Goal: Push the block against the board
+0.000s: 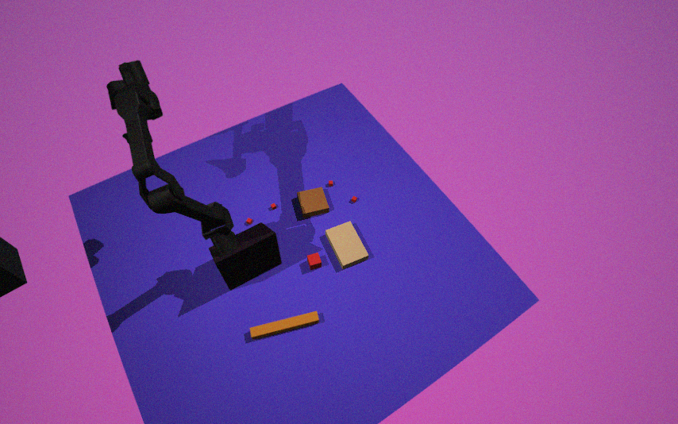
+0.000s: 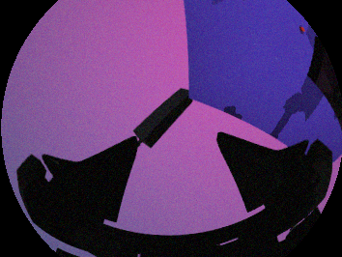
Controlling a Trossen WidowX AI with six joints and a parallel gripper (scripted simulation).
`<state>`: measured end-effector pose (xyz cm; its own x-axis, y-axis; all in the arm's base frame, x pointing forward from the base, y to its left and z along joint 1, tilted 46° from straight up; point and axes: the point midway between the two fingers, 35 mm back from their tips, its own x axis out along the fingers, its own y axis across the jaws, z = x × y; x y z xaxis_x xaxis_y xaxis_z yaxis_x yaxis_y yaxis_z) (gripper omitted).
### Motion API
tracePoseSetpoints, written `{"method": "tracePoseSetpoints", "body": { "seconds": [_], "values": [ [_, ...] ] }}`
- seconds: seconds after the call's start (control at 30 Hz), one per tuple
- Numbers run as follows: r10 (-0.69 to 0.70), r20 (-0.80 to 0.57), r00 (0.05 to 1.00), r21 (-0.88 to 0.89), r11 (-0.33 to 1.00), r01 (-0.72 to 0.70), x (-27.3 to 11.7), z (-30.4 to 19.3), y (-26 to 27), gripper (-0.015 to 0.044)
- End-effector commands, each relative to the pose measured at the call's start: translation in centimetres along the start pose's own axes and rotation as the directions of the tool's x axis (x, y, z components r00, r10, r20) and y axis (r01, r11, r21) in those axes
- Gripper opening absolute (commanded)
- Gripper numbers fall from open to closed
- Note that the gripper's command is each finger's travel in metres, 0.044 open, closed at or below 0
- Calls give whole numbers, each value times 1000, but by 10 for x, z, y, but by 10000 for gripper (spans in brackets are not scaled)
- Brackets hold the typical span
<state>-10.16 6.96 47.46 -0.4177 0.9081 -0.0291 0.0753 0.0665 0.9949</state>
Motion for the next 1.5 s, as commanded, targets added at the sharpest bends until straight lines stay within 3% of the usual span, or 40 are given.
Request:
{"method": "tracePoseSetpoints", "body": {
  "seconds": [0.0,0.3,0.47,0.83,1.47],
  "values": [
    [0,0,1000,0,1000,0,0,0,0,374],
    [-55,40,998,-40,998,57,21,33,-4,137],
    [-116,149,982,-44,991,124,43,87,-7,6],
    [-206,335,919,-119,959,259,60,190,-21,0],
    [-369,473,800,-363,746,558,51,324,-78,0]
  ]
}}
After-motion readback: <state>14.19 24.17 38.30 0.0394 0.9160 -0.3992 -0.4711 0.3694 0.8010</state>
